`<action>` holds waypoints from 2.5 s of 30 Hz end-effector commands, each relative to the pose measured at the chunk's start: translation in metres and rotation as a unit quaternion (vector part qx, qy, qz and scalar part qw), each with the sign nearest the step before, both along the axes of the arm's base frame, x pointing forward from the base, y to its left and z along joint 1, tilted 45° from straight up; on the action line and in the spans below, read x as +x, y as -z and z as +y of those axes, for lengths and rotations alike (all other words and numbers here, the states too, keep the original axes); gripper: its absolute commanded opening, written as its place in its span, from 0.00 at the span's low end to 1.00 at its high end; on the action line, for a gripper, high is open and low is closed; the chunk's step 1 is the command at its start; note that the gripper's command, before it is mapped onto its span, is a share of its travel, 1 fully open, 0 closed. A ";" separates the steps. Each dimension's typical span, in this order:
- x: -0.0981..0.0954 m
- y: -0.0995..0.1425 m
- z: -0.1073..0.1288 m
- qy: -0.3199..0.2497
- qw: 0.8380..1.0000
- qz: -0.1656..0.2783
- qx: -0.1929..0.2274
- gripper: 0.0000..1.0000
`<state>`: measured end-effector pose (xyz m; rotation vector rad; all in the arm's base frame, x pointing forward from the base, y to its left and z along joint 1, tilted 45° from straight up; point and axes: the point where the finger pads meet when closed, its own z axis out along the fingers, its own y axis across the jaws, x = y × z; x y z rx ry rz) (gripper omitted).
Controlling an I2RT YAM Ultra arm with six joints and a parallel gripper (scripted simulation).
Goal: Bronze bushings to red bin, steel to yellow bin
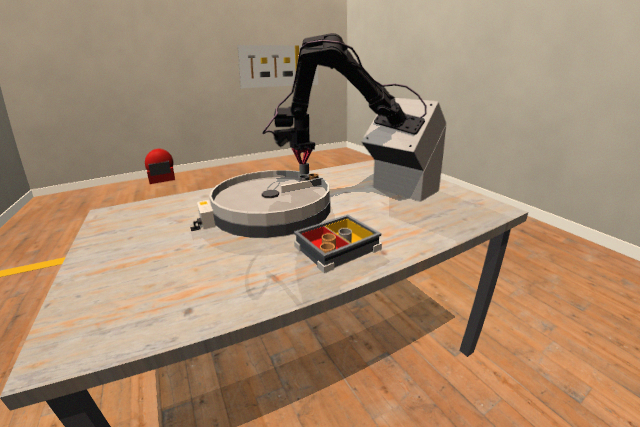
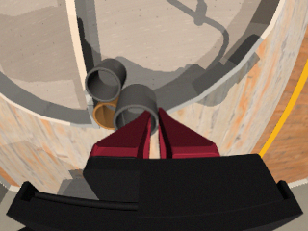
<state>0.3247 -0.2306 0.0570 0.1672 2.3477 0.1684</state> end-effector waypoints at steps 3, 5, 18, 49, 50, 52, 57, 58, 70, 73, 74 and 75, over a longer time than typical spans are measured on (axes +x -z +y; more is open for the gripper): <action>-0.019 -0.030 -0.008 -0.001 1.000 -0.011 -0.004 0.00; -0.023 -0.033 -0.008 -0.001 1.000 -0.011 -0.005 0.00; -0.027 -0.032 -0.006 0.000 1.000 -0.008 0.001 0.00; -0.026 -0.032 -0.006 0.001 1.000 -0.009 -0.001 0.00; -0.027 -0.031 -0.005 0.001 1.000 -0.009 0.001 0.00; -0.028 -0.028 -0.002 0.003 1.000 -0.006 0.006 0.00; -0.028 -0.027 0.003 0.005 1.000 -0.005 0.008 0.00; -0.026 -0.028 0.004 0.002 1.000 -0.007 0.004 0.00; -0.022 -0.030 0.034 -0.002 1.000 0.000 0.004 0.00; -0.021 -0.033 0.047 -0.002 1.000 -0.001 0.004 0.00; -0.020 -0.034 0.052 -0.002 1.000 -0.001 0.004 0.00; -0.020 -0.036 0.057 -0.002 1.000 -0.001 0.004 0.00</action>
